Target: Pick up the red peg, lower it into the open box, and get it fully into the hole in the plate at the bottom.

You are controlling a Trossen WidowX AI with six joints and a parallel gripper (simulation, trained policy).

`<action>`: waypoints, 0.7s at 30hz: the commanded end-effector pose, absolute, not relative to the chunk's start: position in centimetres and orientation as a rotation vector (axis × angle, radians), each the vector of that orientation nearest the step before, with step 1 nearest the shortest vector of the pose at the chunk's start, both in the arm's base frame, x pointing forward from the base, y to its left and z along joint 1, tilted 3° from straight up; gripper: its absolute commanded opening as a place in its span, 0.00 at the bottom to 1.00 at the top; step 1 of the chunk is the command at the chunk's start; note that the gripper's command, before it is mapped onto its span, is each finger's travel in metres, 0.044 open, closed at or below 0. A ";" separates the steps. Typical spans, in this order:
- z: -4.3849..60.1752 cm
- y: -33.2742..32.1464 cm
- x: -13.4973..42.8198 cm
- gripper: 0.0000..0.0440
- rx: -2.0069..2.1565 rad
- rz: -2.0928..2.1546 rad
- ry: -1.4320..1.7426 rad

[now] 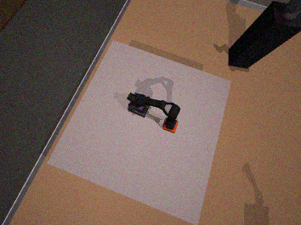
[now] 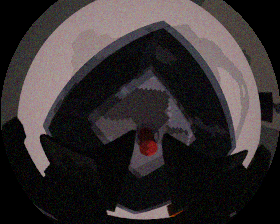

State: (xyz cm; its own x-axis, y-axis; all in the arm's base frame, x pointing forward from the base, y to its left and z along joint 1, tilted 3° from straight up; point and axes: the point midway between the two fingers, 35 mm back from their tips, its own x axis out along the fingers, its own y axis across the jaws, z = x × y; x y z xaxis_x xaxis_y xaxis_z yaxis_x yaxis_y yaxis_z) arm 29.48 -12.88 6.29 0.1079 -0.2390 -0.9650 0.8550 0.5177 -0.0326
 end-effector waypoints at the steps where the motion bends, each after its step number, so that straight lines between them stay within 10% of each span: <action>1: 6.2 -13.3 30.1 0.34 0.619 -0.884 1.216; 21: 6.5 -15.3 33.5 0.29 0.553 -0.836 1.272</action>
